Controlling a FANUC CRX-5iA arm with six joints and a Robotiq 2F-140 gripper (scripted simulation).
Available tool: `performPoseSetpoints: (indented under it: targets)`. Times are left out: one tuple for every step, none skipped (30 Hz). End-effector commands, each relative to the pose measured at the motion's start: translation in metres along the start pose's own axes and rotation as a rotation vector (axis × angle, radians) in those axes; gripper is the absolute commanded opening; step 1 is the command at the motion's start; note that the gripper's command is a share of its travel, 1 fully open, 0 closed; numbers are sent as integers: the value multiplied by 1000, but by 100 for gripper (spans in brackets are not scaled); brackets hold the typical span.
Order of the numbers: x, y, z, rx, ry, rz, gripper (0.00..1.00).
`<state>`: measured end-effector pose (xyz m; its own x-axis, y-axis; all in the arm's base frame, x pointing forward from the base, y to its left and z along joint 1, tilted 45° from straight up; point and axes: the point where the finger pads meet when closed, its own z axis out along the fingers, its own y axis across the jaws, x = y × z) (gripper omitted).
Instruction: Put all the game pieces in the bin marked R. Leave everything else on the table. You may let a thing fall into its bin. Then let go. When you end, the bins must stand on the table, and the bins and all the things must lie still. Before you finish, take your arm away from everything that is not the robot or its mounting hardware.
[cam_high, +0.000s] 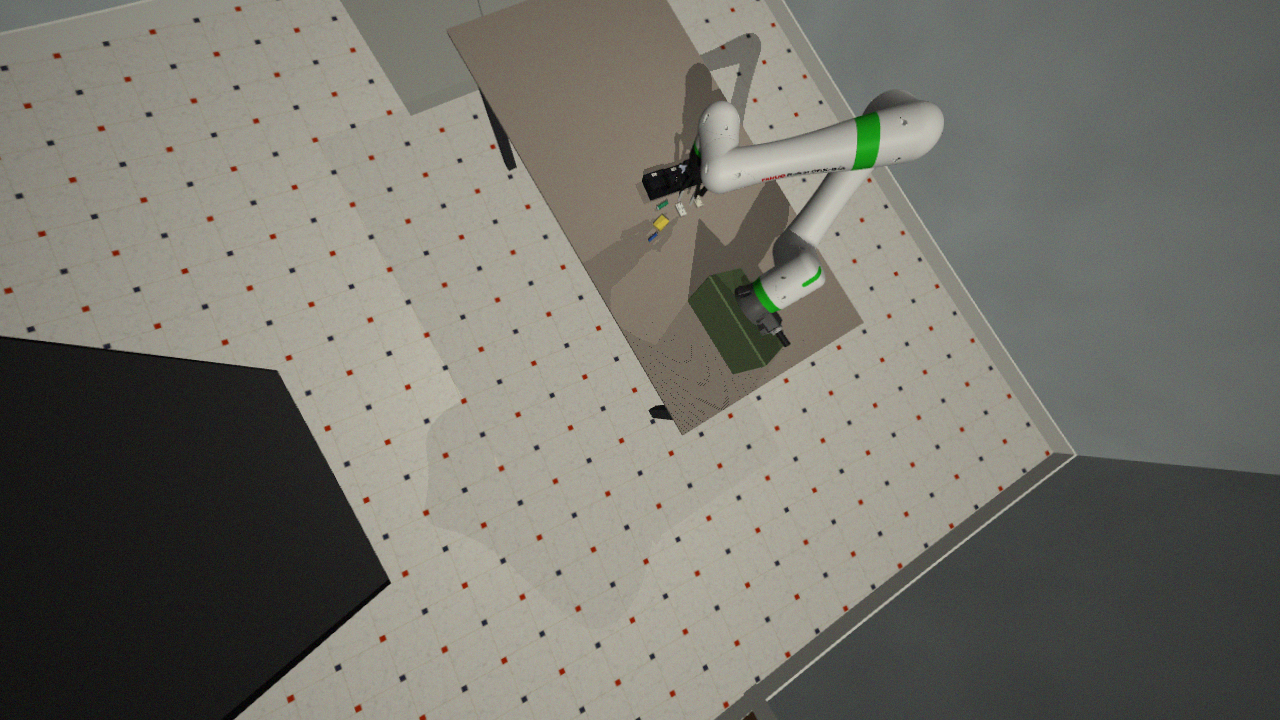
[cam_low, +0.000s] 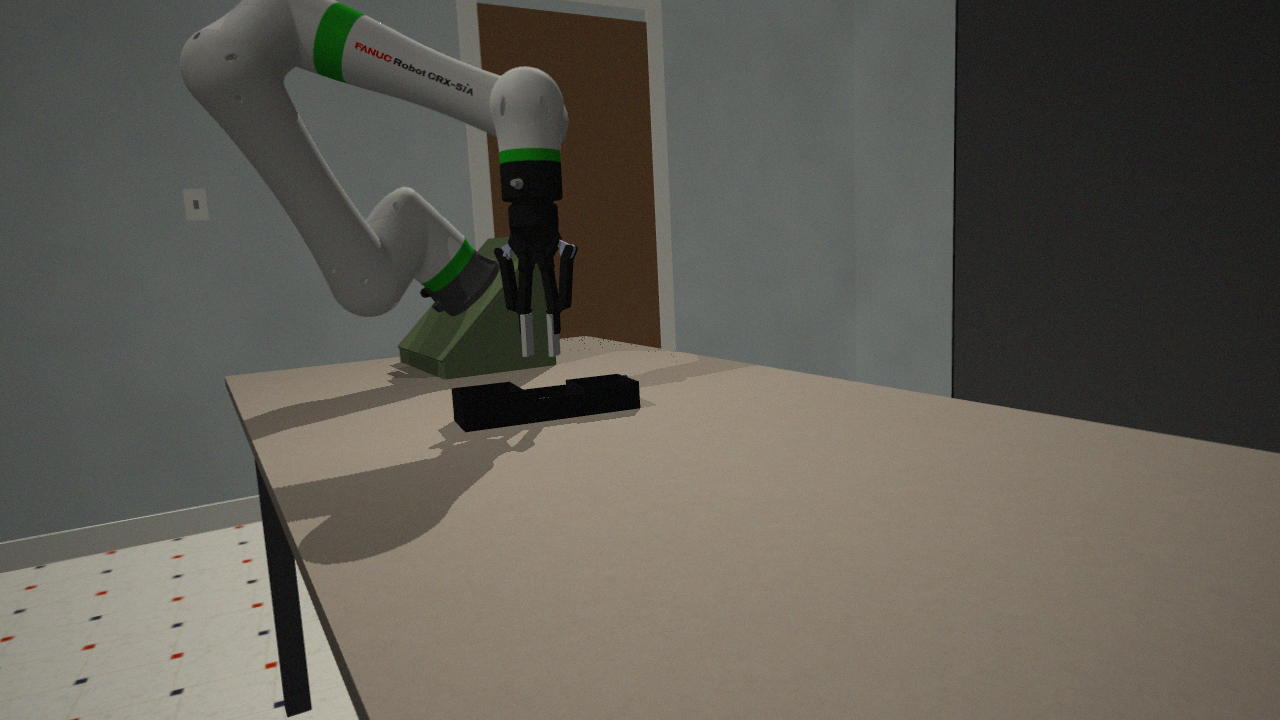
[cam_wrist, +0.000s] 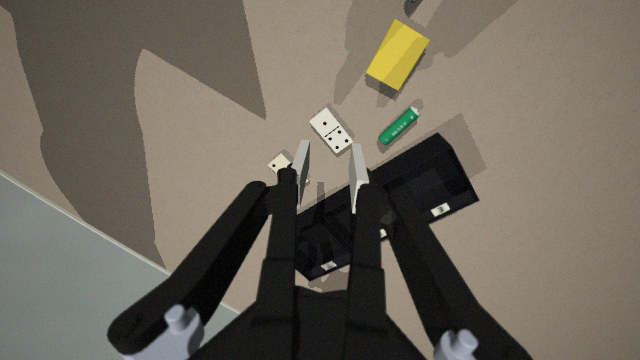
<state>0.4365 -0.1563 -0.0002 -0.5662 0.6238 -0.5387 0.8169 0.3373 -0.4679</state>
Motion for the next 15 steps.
performPoseSetpoints:
  targets:
    - [0,0,0,-2,4,-157,25]
    - [0,0,0,-3,3,-186,25]
    - [0,0,0,-3,2,-214,25]
    - [0,0,0,-4,1,-243,25]
    - [0,0,0,-4,1,-271,25]
    - [0,0,0,-4,0,-300,25]
    - [0,0,0,-5,0,-329,25]
    - [0,0,0,-5,0,-357,25]
    - [0,0,0,-5,0,-357,25]
    - [0,0,0,-5,0,-357,25]
    - [0,0,0,-6,-1,-441,25]
    - [0,0,0,-6,0,-464,25]
    - [0,0,0,-6,0,-488,25]
    - [0,0,0,-6,0,-514,25]
    - [0,0,0,-7,1,-542,25]
